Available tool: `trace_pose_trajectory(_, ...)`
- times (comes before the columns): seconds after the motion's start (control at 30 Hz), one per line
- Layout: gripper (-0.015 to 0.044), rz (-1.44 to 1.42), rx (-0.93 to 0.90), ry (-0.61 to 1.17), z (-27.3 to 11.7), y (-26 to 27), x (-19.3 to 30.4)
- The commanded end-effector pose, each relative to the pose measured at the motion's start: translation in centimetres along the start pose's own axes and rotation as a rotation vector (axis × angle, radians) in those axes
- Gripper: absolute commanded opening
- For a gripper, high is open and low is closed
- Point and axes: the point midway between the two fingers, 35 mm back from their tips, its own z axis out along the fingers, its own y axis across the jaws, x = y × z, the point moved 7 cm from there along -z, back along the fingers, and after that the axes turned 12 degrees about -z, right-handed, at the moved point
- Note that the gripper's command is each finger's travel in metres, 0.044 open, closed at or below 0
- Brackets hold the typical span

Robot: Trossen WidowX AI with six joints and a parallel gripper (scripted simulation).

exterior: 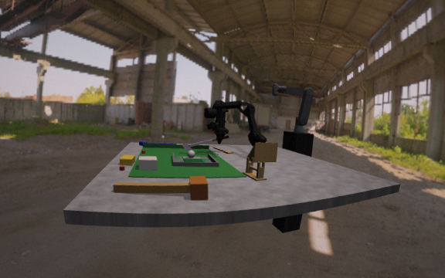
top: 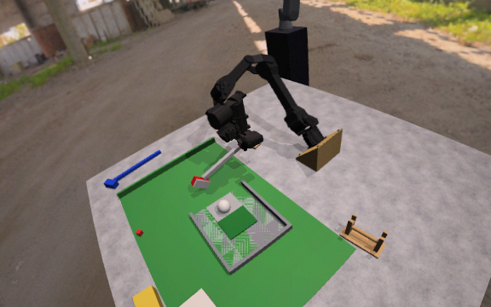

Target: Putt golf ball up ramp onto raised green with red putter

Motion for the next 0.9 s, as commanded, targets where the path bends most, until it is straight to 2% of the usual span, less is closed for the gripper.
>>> trace_pose_trajectory(0.0,0.0000,-0.008,-0.004,-0.023,-1.7,0.3,0.0)
trace_pose_trajectory(0.23,0.0000,-0.031,-0.010,-0.059,-5.3,0.2,0.5)
trace_pose_trajectory(0.87,0.0000,-0.029,-0.006,-0.054,-4.6,0.2,0.3)
